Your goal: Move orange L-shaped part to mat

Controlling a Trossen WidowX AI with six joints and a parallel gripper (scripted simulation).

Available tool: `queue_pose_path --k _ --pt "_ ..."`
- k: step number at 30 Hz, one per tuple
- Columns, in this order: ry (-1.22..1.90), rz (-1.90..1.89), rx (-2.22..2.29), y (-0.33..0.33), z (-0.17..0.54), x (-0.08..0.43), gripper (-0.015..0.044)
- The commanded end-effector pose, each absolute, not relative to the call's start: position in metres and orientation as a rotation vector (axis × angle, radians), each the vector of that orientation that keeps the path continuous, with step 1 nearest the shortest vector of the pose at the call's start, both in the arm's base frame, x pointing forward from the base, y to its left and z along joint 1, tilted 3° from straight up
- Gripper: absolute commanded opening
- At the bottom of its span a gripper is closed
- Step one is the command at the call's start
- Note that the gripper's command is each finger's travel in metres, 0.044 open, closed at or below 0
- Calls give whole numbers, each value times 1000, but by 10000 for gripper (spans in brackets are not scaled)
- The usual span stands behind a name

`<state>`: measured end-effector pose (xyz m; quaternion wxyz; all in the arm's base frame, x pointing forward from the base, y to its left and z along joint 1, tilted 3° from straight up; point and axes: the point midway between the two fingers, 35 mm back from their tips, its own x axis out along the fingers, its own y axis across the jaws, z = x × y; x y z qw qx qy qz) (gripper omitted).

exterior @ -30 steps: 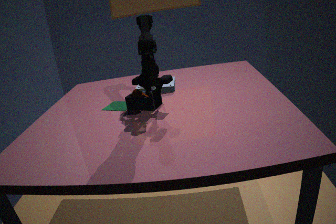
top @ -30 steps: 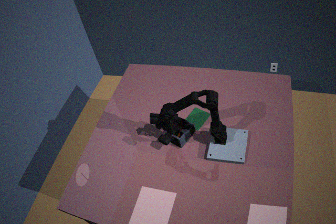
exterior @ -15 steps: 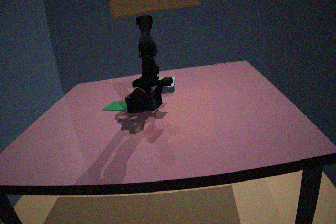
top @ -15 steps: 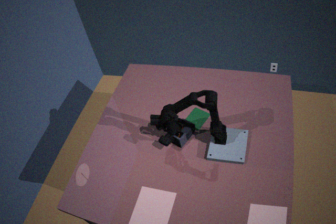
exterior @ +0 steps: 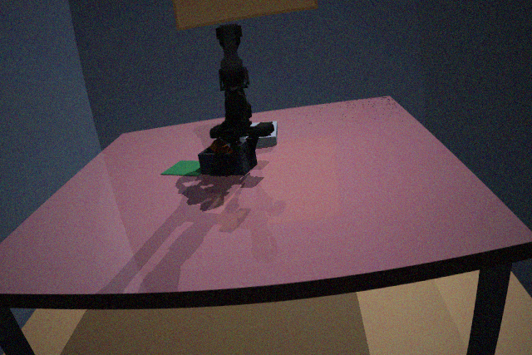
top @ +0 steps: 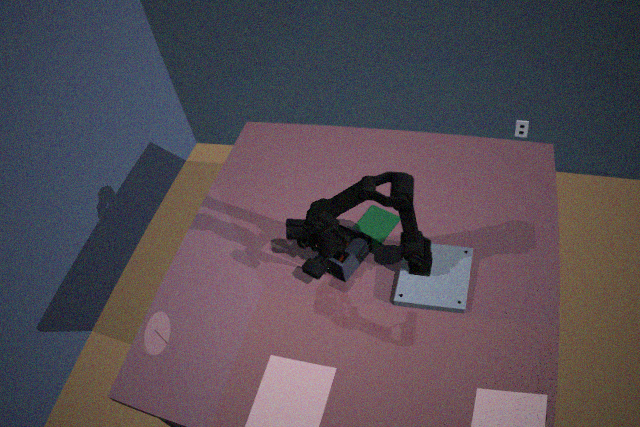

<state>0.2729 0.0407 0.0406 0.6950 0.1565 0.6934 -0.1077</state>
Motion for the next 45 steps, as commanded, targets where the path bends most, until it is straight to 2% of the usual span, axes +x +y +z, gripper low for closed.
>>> queue_pose_path --k 1,8,17,45 --pt "1550 -246 351 43 44 274 180" --pt "1554 -253 351 48 60 276 180" --pt "1554 -254 350 32 147 270 180" --pt "1536 -251 363 34 145 274 180"
